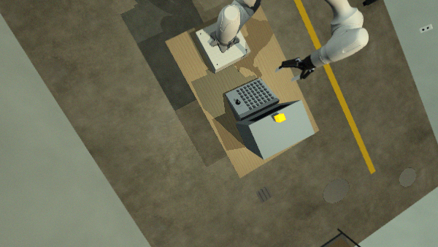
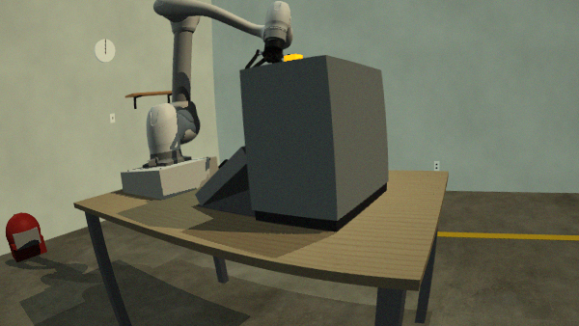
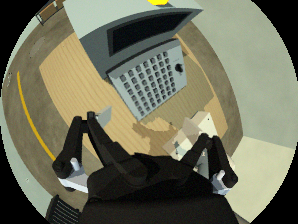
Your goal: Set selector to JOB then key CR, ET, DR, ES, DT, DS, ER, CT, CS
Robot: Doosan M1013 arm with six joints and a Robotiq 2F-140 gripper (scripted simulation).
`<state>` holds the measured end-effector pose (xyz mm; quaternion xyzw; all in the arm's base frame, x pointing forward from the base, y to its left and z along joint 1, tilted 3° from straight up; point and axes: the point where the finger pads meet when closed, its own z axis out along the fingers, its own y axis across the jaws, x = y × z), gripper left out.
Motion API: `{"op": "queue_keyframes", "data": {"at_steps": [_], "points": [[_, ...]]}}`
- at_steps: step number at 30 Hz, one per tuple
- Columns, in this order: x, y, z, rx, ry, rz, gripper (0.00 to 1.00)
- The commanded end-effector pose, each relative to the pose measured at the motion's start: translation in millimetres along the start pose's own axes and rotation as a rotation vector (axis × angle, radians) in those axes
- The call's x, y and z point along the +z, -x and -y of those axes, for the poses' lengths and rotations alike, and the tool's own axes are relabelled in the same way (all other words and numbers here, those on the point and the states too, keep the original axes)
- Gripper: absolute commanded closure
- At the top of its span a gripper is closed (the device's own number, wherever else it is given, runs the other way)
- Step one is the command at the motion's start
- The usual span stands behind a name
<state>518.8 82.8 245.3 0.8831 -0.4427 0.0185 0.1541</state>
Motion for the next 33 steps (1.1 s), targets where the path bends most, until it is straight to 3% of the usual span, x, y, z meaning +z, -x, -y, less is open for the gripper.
{"op": "queue_keyframes", "data": {"at_steps": [1,8,10,12,22,25,27,28,33], "points": [[6,-1,-3,-0.074,-0.002,-0.027,0.0],[44,-8,-24,-0.507,-0.015,-0.189,0.0],[44,-8,-24,-0.507,-0.015,-0.189,0.0],[60,-11,-33,-0.727,-0.021,-0.271,0.0],[136,-24,-74,-1.318,-0.041,-0.491,0.0],[149,-27,-81,-1.491,-0.046,-0.555,0.0],[149,-27,-81,-1.491,-0.046,-0.555,0.0],[153,-27,-83,-1.656,-0.05,-0.616,0.0],[166,-29,-90,-1.895,-0.053,-0.705,0.0]]}}
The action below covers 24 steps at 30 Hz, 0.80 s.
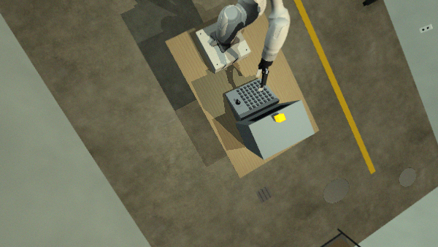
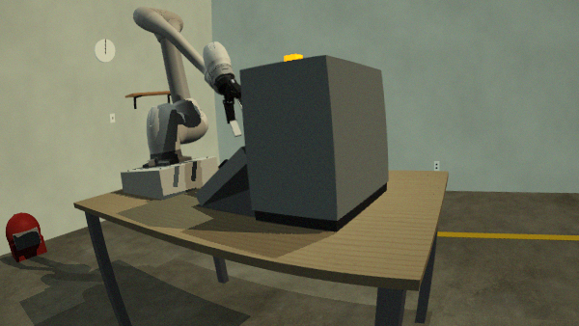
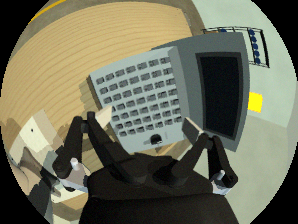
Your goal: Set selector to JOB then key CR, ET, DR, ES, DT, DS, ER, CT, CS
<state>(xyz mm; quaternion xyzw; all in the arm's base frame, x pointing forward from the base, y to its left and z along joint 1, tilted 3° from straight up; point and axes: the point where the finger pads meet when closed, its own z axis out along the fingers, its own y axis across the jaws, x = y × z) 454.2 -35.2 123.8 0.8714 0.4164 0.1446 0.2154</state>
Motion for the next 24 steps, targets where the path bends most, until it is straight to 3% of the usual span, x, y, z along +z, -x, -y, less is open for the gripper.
{"op": "queue_keyframes", "data": {"at_steps": [1,5,17,18,24], "points": [[6.7,7.7,6.5,-0.258,-0.008,-0.107,0.0],[10.2,12.3,7.8,-0.401,-0.013,-0.164,0.0],[12.6,15.5,8.7,-0.444,-0.013,-0.18,0.0],[12.6,15.5,8.7,-0.444,-0.013,-0.18,1.0],[12.6,15.5,8.7,-0.444,-0.013,-0.18,1.0]]}}
